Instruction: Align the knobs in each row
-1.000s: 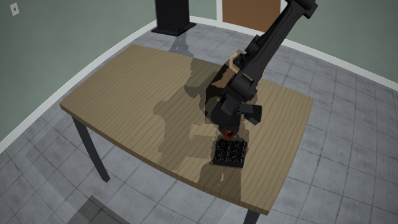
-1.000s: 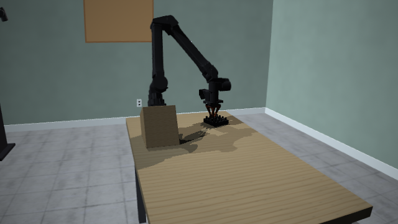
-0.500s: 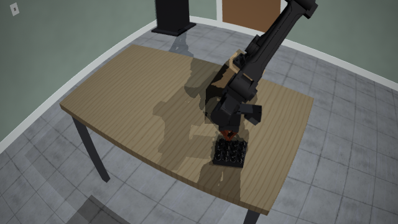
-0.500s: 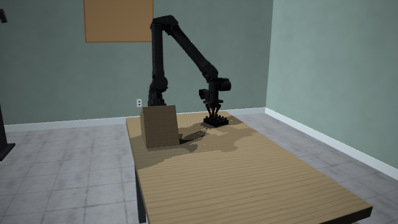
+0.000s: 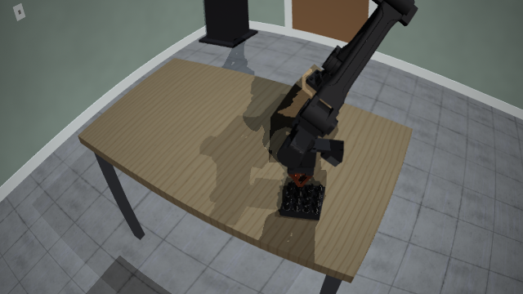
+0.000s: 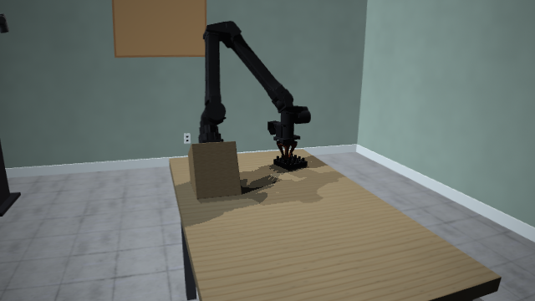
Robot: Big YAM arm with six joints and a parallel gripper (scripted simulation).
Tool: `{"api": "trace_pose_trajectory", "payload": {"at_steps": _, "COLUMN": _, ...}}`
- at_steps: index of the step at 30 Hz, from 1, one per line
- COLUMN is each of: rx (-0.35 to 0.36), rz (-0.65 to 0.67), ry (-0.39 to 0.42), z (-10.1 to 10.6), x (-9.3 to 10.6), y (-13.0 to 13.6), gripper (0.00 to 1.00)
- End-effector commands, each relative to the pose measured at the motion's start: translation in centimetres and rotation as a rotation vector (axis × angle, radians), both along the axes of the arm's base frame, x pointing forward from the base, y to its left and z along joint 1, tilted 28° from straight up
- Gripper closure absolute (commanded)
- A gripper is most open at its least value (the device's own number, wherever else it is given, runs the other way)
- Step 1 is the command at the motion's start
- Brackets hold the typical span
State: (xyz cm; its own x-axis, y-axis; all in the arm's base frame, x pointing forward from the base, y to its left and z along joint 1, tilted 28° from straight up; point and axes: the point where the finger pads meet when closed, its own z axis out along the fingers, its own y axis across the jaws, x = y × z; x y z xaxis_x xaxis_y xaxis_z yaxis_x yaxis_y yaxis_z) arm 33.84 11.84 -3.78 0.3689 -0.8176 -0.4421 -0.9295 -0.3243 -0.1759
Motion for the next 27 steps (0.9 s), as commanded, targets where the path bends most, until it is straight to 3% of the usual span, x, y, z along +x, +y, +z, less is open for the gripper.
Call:
{"api": "trace_pose_trajectory", "payload": {"at_steps": 1, "rx": 0.000, "rz": 0.000, "ry": 0.016, "z": -0.73, "x": -0.63, "y": 0.43, "gripper": 0.82}}
{"api": "trace_pose_trajectory", "payload": {"at_steps": 27, "rx": 0.000, "rz": -0.002, "ry": 0.009, "z": -0.89, "x": -0.52, "y": 0.42, "gripper": 0.82}}
